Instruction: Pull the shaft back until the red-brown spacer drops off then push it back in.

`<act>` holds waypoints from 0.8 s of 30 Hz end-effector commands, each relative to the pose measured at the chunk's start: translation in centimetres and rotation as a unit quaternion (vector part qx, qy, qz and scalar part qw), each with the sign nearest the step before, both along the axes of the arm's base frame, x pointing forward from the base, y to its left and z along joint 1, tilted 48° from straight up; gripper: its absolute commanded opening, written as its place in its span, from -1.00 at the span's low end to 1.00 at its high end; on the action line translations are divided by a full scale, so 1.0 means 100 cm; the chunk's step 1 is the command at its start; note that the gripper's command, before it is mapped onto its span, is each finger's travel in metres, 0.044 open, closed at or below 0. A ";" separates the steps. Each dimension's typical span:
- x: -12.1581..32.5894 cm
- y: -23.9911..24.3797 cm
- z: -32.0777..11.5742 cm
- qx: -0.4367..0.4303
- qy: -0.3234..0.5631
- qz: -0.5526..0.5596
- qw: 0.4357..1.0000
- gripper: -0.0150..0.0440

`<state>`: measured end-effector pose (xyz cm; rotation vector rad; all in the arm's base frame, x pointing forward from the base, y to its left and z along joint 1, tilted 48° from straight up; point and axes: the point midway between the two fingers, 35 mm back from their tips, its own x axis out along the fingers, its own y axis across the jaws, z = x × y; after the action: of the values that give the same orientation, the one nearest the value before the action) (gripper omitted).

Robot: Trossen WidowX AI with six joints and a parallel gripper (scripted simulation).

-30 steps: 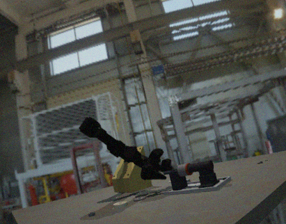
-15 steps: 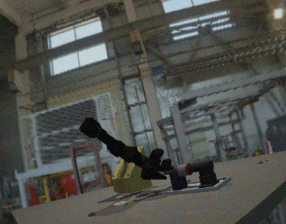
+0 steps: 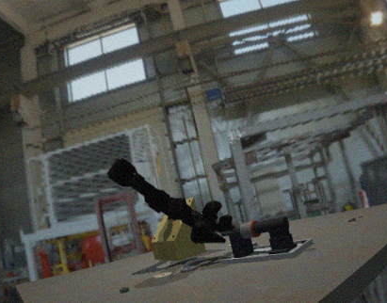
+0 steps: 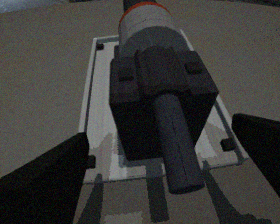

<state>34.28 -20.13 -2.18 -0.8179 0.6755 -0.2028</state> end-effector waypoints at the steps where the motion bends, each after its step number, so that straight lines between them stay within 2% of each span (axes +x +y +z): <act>1: 0.003 -0.002 0.003 -0.001 -0.002 -0.001 1.000 1.00; 8: 0.003 -0.002 0.003 -0.001 -0.002 -0.001 1.000 1.00; 23: 0.001 -0.001 0.001 0.000 0.000 0.000 1.000 -0.33; 24: 0.001 -0.001 0.001 0.000 0.000 0.000 1.000 -0.36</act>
<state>34.42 -20.22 -2.08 -0.8180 0.6753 -0.2031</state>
